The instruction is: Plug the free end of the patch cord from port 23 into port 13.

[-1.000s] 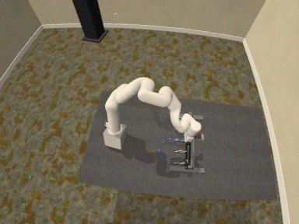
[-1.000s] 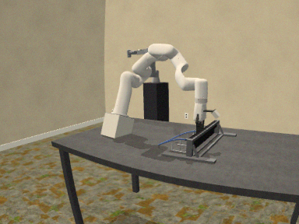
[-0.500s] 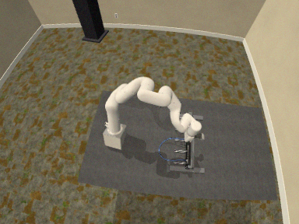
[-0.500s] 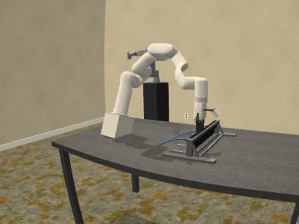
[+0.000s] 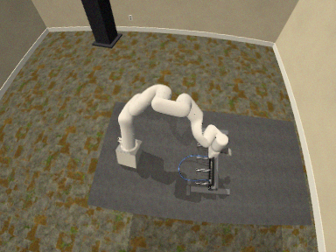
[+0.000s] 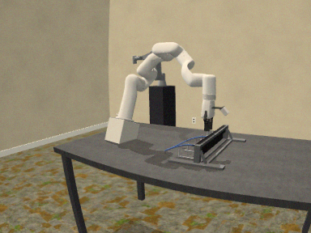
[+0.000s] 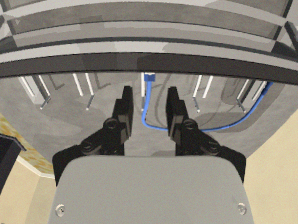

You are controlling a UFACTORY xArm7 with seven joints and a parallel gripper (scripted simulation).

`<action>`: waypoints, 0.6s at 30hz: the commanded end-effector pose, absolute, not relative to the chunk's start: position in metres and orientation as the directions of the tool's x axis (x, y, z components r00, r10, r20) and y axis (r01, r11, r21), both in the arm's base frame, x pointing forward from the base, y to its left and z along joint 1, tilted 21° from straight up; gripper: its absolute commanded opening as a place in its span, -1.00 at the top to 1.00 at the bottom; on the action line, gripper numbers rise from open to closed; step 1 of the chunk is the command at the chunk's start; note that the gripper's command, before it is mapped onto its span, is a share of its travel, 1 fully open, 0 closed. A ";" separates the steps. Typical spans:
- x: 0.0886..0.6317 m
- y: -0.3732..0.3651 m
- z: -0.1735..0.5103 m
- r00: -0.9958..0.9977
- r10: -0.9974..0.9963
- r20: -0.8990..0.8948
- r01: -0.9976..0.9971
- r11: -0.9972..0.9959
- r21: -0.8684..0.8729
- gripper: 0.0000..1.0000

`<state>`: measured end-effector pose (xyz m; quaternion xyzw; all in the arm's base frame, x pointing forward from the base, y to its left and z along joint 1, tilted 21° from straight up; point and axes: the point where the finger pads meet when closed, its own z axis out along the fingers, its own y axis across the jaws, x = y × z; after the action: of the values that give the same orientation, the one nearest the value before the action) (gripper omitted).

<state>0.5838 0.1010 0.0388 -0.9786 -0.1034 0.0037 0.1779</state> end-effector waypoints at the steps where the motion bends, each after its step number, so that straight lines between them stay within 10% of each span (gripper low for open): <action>1: 0.586 0.096 0.052 0.979 0.202 0.034 0.201 -0.916 -0.348 0.25; 18: 0.586 0.086 0.077 0.979 0.202 0.034 0.201 -0.916 -0.348 0.25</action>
<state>0.5845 0.0882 0.0729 -0.9786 -0.1035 0.0039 0.1780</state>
